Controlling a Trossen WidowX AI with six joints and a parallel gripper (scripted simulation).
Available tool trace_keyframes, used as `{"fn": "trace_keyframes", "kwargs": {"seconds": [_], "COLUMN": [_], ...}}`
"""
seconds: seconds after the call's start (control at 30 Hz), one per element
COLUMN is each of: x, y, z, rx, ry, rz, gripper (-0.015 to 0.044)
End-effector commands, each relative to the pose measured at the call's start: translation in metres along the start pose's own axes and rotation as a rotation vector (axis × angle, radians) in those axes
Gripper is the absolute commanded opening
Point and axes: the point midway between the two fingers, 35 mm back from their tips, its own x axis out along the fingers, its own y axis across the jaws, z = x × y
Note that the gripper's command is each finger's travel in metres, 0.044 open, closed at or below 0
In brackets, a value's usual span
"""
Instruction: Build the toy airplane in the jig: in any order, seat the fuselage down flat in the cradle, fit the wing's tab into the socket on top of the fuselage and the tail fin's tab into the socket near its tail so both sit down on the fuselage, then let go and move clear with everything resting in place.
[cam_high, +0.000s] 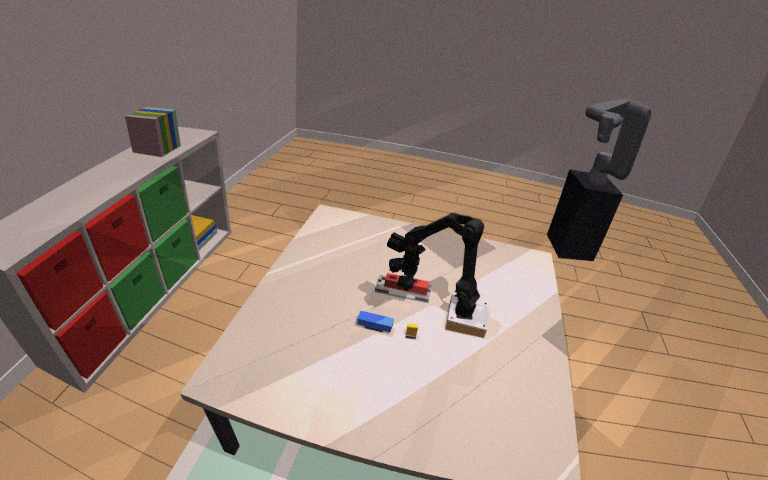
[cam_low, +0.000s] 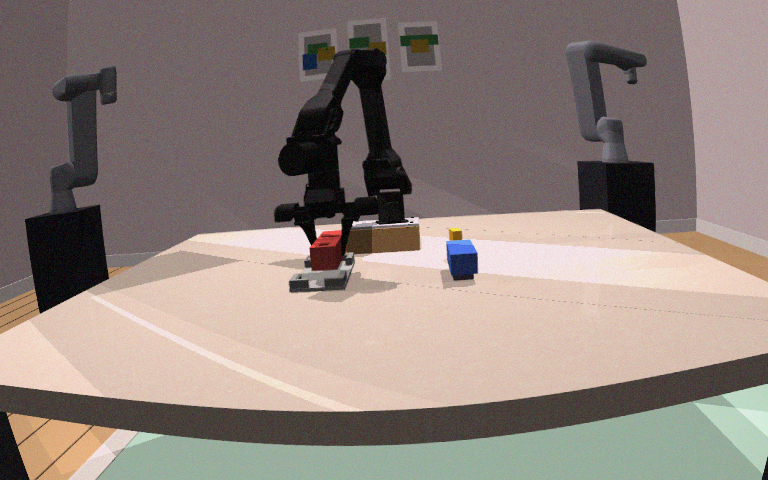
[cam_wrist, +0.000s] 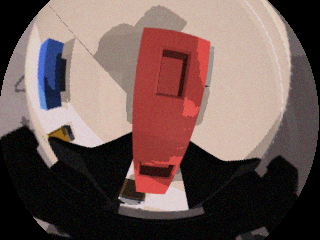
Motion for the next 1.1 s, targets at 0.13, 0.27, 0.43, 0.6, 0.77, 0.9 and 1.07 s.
{"fn": "trace_keyframes", "kwargs": {"seconds": [0.13,0.27,0.43,0.6,0.77,0.9,1.07], "x": [0.0045,0.0045,0.0045,0.0045,0.0045,0.0045,0.0045], "y": [0.0002,0.0002,0.0002,0.0002,0.0002,0.0002,0.0002], "z": [-0.0008,-0.0008,-0.0008,-0.0008,-0.0008,-0.0008,-0.0008], "rx": [0.0,0.0,0.0,0.0,0.0,0.0,0.0], "ry": [0.002,0.002,0.002,0.002,0.002,0.002,0.002], "rz": [0.001,0.001,0.001,0.001,0.001,0.001,0.001], "gripper": [0.0189,0.0163,0.0031,0.0163,0.0294,0.0399,0.044]}}
